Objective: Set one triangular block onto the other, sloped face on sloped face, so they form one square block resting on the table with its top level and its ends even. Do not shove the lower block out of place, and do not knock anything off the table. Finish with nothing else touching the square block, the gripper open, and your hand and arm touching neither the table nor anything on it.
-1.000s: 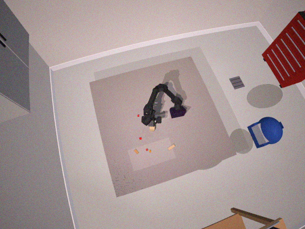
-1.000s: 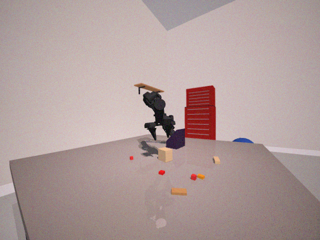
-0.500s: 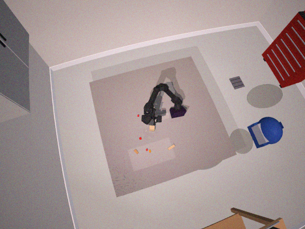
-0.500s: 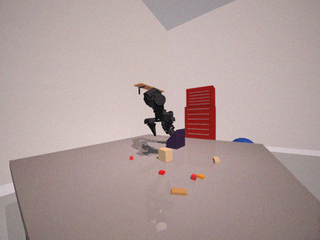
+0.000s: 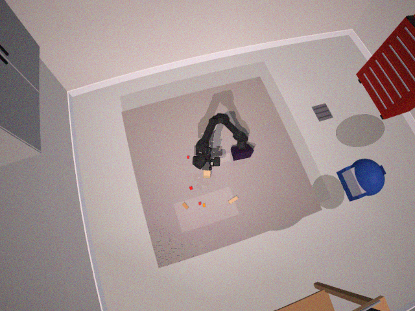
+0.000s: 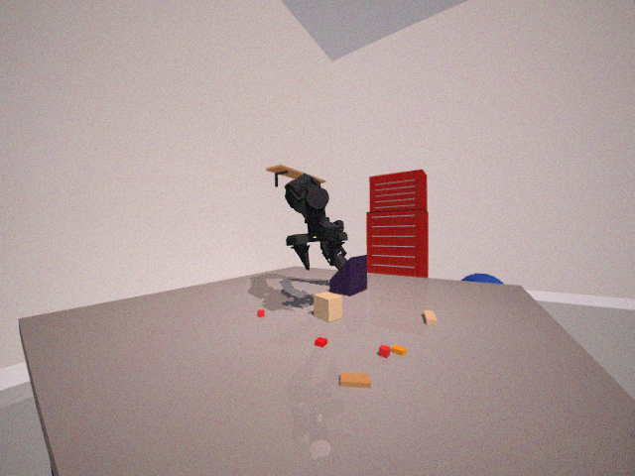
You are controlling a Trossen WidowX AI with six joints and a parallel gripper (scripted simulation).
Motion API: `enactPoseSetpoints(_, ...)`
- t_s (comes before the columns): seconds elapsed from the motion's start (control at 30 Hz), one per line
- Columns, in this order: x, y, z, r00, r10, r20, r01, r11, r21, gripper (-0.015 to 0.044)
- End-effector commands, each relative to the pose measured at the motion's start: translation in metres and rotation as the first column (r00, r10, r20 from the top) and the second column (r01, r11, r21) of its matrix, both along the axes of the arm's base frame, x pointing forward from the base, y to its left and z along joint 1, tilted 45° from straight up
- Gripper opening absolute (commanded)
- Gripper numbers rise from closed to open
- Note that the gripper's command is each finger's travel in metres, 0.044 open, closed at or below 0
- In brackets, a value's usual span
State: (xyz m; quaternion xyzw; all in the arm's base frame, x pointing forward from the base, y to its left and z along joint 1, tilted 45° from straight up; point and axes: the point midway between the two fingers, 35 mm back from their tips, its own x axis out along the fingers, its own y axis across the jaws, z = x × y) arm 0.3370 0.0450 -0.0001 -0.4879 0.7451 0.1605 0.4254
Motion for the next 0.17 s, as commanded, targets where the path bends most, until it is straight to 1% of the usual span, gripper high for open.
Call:
enactPoseSetpoints(0.0, 0.0005, 0.0002, 0.0000, 1.000, 0.004, 0.000, -0.004, 1.000, 0.001, 0.0440)
enactPoseSetpoints(0.13, 0.0005, 0.0002, 0.0000, 1.000, 0.004, 0.000, -0.004, 1.000, 0.001, 0.0440)
